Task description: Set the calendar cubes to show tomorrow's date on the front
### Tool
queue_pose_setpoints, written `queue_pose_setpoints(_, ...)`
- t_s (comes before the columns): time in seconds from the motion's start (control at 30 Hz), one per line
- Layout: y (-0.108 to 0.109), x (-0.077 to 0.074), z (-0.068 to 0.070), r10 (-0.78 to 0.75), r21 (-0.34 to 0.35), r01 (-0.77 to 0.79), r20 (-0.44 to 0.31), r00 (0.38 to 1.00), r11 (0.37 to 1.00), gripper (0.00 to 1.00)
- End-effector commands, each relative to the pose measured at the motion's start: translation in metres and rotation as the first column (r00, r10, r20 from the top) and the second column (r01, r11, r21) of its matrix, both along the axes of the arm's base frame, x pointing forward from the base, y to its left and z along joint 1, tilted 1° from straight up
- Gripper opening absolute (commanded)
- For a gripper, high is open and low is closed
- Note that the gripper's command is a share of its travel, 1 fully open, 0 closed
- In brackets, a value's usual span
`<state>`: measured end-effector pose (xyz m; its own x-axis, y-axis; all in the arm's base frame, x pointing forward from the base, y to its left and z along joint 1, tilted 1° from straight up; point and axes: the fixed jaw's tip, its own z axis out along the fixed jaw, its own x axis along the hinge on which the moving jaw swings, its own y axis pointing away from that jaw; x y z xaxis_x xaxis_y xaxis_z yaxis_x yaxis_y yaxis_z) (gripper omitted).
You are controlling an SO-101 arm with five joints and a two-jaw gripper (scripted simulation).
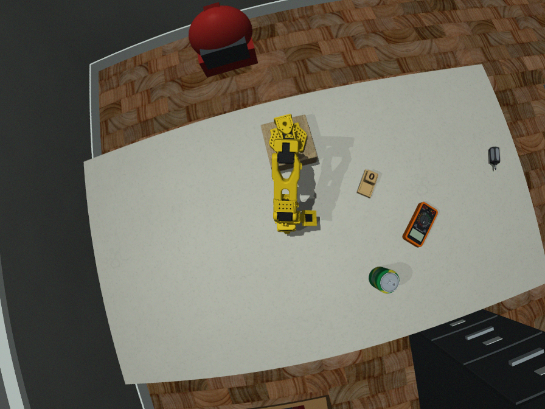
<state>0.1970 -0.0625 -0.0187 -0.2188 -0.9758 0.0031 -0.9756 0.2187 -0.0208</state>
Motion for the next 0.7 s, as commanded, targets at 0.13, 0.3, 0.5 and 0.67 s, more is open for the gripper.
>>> queue_pose_setpoints(0.13, -0.0008, -0.0038, -0.0079, -0.002, 0.006, 0.003, -0.014, 1.0, 1.0, 0.0)
queue_pose_setpoints(0.3, -0.0008, -0.0038, -0.0092, -0.002, 0.006, 0.003, -0.014, 1.0, 1.0, 0.0)
queue_pose_setpoints(0.5, -0.0008, -0.0038, -0.0099, -0.002, 0.006, 0.003, -0.014, 1.0, 1.0, 0.0)
queue_pose_setpoints(0.67, -0.0008, -0.0038, -0.0133, -0.002, 0.006, 0.003, -0.014, 1.0, 1.0, 0.0)
